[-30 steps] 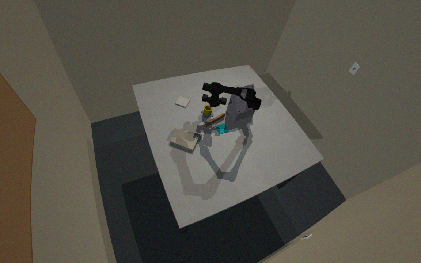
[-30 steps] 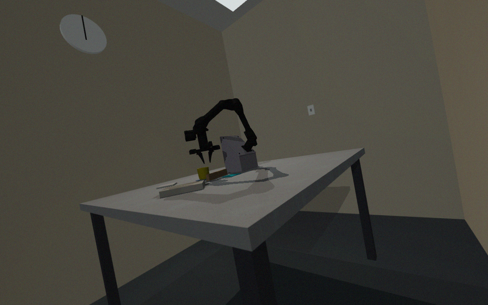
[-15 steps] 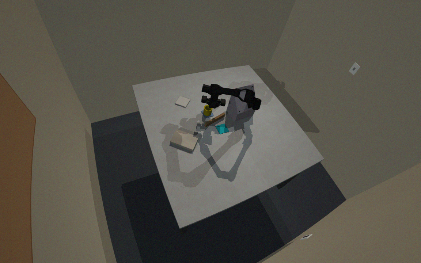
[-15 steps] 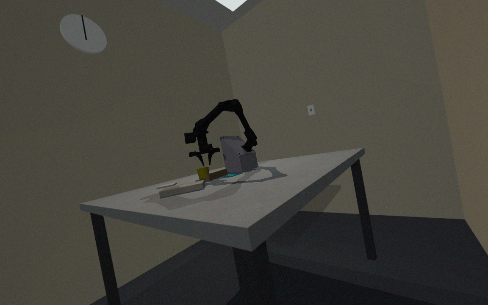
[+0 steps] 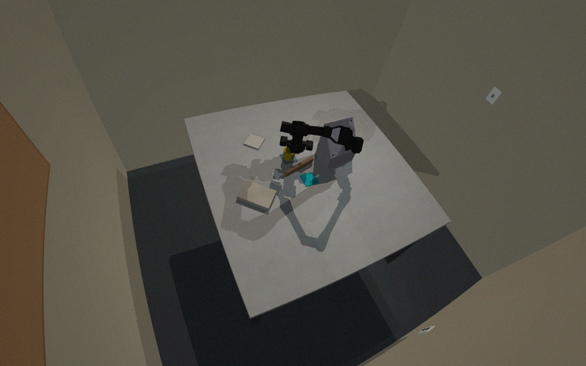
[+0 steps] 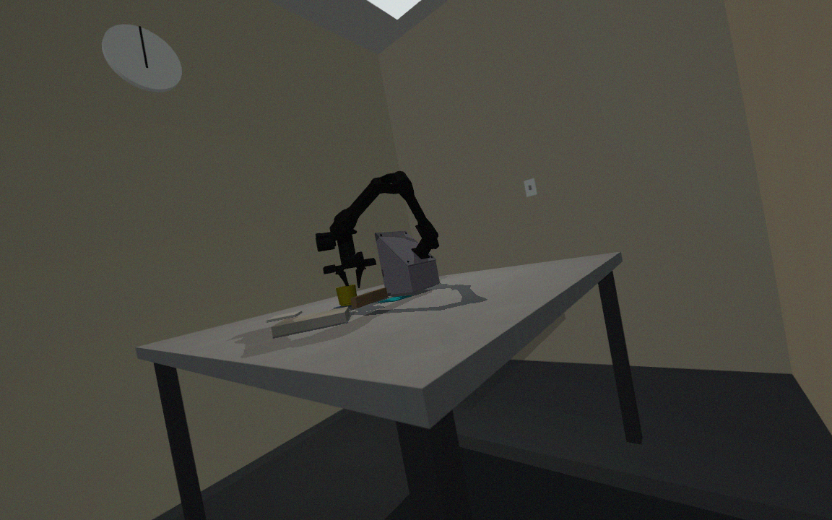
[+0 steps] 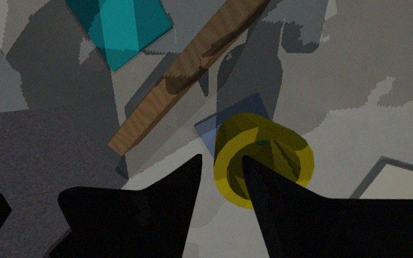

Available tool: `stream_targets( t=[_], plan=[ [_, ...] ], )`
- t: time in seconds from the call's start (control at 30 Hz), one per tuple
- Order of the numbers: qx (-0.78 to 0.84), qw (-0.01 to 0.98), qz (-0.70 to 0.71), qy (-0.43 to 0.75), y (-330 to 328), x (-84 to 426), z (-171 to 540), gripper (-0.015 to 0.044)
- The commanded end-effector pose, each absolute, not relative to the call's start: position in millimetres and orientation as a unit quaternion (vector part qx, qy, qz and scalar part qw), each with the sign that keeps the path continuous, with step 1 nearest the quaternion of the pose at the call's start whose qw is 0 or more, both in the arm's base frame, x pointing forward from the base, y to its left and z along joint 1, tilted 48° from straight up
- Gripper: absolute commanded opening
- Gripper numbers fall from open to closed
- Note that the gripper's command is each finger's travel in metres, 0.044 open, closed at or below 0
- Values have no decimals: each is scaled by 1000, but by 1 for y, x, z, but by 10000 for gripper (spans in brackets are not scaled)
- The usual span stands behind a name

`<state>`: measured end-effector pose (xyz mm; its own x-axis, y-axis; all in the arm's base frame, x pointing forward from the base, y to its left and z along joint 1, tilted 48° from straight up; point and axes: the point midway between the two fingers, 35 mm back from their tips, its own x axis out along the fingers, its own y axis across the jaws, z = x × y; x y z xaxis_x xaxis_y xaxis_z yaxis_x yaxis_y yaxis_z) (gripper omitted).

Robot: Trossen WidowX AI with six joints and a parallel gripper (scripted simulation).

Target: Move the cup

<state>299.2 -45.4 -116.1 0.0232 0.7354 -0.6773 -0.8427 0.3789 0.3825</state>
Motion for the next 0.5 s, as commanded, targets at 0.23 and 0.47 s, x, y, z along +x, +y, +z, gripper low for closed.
stream_targets(
  t=[0.23, 0.47],
  plan=[
    [-58, 713, 554, 426, -31, 298, -128, 167],
    [-61, 712, 555, 426, -31, 298, -128, 153]
  ],
)
